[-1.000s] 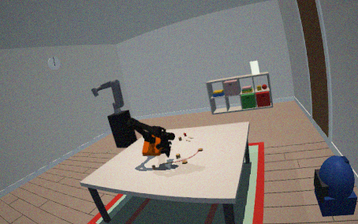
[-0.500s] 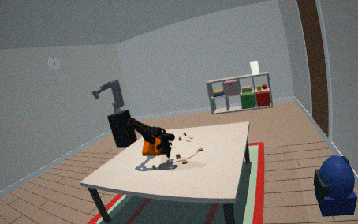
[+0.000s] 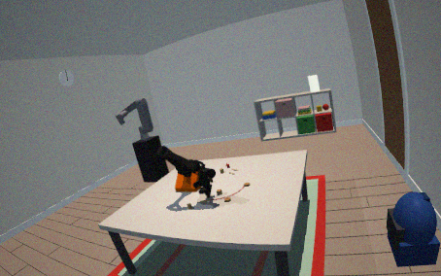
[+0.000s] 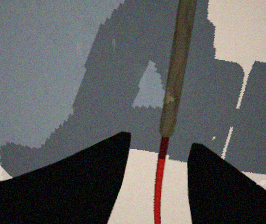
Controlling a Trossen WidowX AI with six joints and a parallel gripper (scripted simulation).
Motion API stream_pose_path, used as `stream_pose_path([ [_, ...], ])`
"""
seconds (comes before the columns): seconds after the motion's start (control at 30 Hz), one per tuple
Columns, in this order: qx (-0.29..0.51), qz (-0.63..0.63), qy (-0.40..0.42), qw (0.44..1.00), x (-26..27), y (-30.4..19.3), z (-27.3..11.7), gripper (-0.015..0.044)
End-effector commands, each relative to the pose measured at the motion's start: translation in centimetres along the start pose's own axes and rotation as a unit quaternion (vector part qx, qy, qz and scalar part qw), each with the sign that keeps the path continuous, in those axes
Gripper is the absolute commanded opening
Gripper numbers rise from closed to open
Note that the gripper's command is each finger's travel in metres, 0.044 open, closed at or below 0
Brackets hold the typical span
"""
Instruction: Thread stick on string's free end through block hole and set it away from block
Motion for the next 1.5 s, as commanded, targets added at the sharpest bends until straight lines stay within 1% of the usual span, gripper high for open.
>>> stream_pose_path([
  [0.0,-0.004,-0.006,-0.004,1.0,-0.3,0.1,0.9,0.0125],
  [0.4,-0.004,-0.007,-0.003,1.0,-0.3,0.2,2.8,0.0125],
  [0.83,-0.004,-0.007,-0.002,1.0,-0.3,0.3,2.9,0.0125],
  [1.0,-0.004,-0.003,0.0,1.0,-0.2,0.3,2.8,0.0],
  [1.47,-0.004,-0.003,-0.001,1.0,-0.2,0.2,2.1,0.0],
])
Point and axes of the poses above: the point midway between the two fingers, 35 mm back from their tips, its own z axis out along the fingers, its own x axis across the jaws, y = z × x, the point moved 3 cm from there along -z, back along the fingers, and after that the axes turned 9 degrees about z, right-handed, at the moved point
